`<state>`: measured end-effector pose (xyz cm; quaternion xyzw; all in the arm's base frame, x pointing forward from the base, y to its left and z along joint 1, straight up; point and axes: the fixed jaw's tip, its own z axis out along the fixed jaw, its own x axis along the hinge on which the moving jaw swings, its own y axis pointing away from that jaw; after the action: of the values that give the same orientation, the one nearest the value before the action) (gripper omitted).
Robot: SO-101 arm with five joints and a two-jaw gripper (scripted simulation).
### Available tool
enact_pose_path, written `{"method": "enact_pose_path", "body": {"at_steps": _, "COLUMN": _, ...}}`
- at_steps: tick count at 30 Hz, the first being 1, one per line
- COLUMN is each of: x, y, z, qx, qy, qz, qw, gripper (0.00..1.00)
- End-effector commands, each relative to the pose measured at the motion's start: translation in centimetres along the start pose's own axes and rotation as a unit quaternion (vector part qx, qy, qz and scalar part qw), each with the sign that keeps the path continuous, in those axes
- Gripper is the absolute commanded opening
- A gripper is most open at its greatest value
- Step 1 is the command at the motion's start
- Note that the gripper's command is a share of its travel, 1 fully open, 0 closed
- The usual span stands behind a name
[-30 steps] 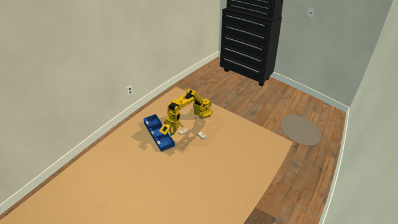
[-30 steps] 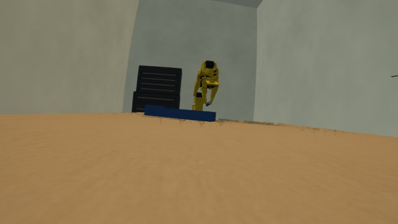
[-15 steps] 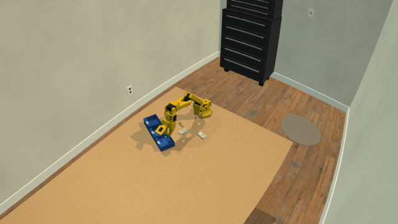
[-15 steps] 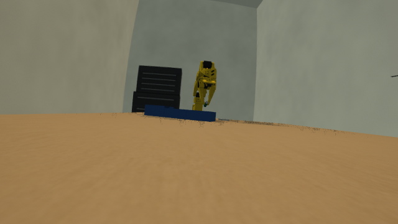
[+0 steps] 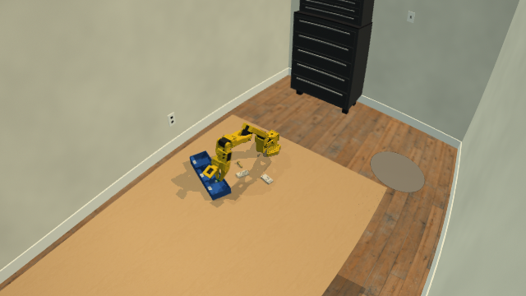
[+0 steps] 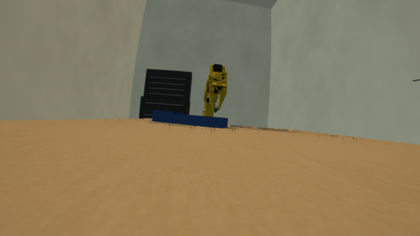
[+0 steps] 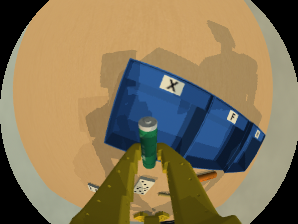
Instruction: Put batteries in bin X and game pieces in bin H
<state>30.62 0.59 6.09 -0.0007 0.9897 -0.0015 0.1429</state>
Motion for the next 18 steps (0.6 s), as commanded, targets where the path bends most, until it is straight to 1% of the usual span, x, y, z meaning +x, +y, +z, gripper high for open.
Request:
{"method": "enact_pose_path", "body": {"at_steps": 1, "x": -0.89, "y": -0.31, "z": -1.18, "qx": 0.001, "qy": -0.029, "qz": 0.001, "qw": 1.0, "gripper": 0.0}}
{"method": "enact_pose_path", "body": {"at_steps": 13, "x": -0.89, "y": -0.31, "z": -1.18, "qx": 0.001, "qy": -0.029, "qz": 0.001, "qw": 1.0, "gripper": 0.0}}
{"method": "enact_pose_path", "body": {"at_steps": 14, "x": -1.29, "y": -0.95, "z": -0.95, "qx": 0.005, "qy": -0.041, "qz": 0.011, "qw": 0.999, "gripper": 0.0}}
{"method": "enact_pose_path", "body": {"at_steps": 18, "x": -1.29, "y": -0.95, "z": -0.95, "qx": 0.005, "qy": -0.041, "qz": 0.011, "qw": 0.999, "gripper": 0.0}}
